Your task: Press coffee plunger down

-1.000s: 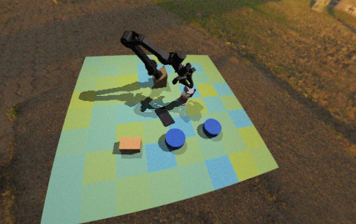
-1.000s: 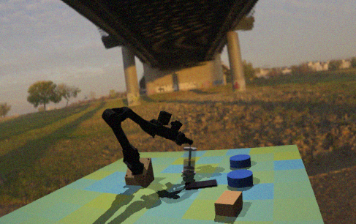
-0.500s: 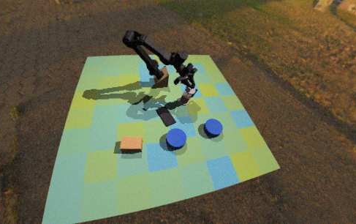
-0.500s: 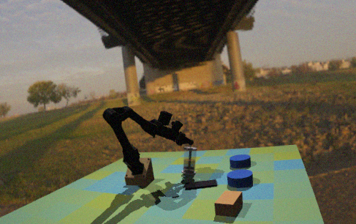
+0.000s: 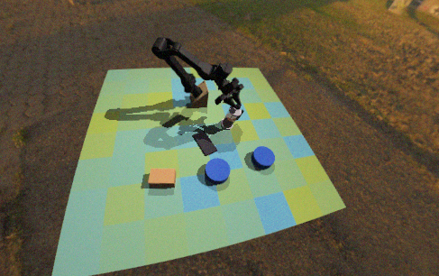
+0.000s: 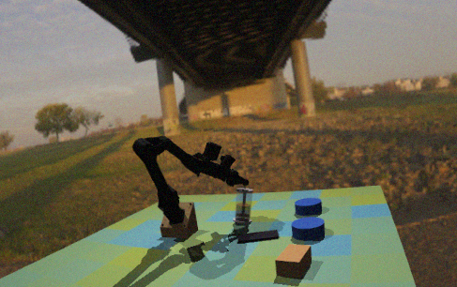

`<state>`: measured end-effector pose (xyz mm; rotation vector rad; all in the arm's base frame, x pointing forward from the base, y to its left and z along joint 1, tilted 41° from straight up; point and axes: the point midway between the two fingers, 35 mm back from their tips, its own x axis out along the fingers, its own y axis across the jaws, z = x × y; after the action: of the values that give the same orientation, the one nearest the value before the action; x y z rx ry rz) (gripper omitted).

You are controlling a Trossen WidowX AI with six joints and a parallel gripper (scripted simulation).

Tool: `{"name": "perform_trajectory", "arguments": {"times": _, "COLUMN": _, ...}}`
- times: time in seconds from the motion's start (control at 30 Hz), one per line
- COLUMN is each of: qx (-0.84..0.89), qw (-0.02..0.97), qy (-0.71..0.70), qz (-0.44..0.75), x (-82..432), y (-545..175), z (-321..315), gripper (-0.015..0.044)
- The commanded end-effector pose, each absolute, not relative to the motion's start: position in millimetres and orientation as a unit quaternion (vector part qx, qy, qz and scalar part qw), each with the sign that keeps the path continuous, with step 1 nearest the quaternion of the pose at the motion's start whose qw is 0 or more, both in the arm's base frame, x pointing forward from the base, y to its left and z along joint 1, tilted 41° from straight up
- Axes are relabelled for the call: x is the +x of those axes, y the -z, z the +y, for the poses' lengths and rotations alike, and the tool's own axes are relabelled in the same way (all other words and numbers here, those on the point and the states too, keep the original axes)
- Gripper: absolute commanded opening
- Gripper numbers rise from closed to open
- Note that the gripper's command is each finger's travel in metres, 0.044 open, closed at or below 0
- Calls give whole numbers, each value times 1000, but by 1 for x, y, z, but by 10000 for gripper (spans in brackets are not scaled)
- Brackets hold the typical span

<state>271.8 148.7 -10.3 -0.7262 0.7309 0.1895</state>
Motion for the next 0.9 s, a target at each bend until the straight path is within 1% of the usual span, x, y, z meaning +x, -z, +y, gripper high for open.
{"name": "perform_trajectory", "arguments": {"times": 0.0, "qx": -347, "qw": 866, "qy": -91, "qz": 349, "x": 272, "y": 10, "z": 149, "gripper": 122}}
{"name": "perform_trajectory", "arguments": {"times": 0.2, "qx": -347, "qw": 866, "qy": -91, "qz": 349, "x": 272, "y": 10, "z": 149, "gripper": 122}}
{"name": "perform_trajectory", "arguments": {"times": 0.6, "qx": -347, "qw": 866, "qy": -91, "qz": 349, "x": 272, "y": 10, "z": 149, "gripper": 437}}
{"name": "perform_trajectory", "arguments": {"times": 0.73, "qx": -347, "qw": 866, "qy": -91, "qz": 350, "x": 271, "y": 9, "z": 150, "gripper": 440}}
{"name": "perform_trajectory", "arguments": {"times": 0.87, "qx": -348, "qw": 863, "qy": -91, "qz": 354, "x": 266, "y": -11, "z": 164, "gripper": 440}}
